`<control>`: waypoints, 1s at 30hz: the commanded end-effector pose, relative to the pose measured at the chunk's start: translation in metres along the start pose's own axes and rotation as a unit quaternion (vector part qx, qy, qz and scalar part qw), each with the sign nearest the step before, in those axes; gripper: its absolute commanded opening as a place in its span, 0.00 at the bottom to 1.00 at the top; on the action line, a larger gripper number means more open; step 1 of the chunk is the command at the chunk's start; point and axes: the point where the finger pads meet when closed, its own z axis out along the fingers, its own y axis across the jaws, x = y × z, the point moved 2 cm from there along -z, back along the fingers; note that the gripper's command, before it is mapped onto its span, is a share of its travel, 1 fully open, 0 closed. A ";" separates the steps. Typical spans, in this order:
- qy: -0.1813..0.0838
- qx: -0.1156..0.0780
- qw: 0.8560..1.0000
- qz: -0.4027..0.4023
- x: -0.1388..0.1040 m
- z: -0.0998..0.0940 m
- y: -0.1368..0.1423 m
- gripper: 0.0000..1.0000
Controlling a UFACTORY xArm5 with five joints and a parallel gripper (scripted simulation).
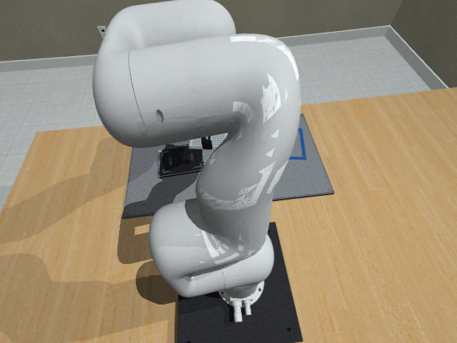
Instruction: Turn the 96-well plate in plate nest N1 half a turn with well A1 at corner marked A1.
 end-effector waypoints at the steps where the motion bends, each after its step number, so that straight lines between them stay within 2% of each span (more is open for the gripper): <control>1: 0.002 0.001 1.000 -0.001 -0.016 0.001 0.005 0.00; 4: 0.002 0.001 1.000 -0.001 -0.019 0.001 0.005 0.00; 30: 0.002 0.001 1.000 -0.001 -0.096 0.004 0.027 0.00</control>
